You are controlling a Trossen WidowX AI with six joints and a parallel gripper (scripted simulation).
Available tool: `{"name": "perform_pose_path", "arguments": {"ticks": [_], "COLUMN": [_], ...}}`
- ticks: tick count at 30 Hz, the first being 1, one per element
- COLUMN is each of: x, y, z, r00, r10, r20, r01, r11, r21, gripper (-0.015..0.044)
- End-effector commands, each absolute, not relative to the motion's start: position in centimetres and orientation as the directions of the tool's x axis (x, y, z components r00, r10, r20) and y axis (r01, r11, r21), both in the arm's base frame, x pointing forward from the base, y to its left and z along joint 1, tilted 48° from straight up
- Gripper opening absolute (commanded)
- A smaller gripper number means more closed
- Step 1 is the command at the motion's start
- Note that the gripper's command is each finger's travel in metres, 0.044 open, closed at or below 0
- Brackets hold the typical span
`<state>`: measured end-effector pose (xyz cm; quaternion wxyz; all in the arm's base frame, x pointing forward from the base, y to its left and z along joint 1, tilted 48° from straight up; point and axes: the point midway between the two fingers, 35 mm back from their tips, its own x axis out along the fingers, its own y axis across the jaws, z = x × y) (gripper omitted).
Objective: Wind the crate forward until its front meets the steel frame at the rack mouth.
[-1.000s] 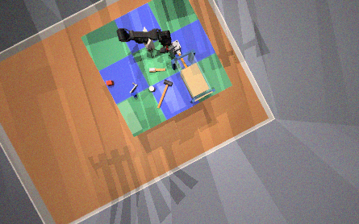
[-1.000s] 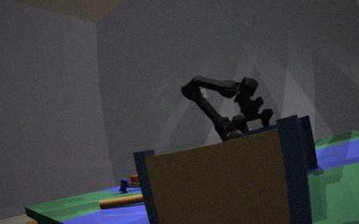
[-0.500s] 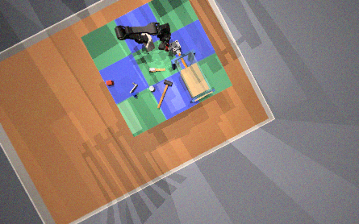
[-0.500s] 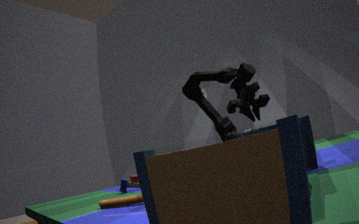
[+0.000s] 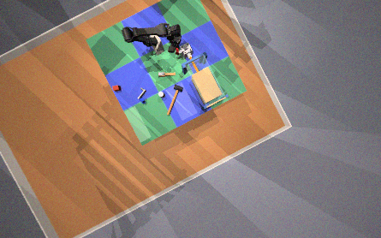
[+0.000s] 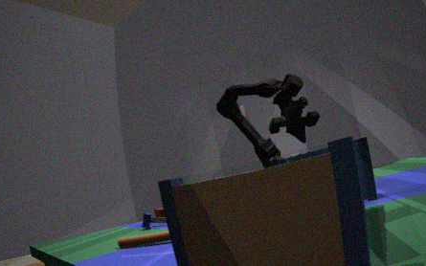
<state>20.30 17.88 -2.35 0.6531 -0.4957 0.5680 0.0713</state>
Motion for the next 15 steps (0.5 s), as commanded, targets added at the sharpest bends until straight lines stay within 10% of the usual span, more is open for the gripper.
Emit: {"name": "perform_pose_path", "arguments": {"ticks": [1, 15], "x": [20.3, 20.38], "y": [17.95, 17.98], "z": [-2.47, -2.47], "r00": [0.309, 0.045], "r10": [-0.499, -0.725], "r20": [-0.81, -0.687], "r01": [-0.656, -0.658], "r11": [0.504, 0.496], "r21": [-0.561, -0.567], "gripper": [0.0, 0.0]}}
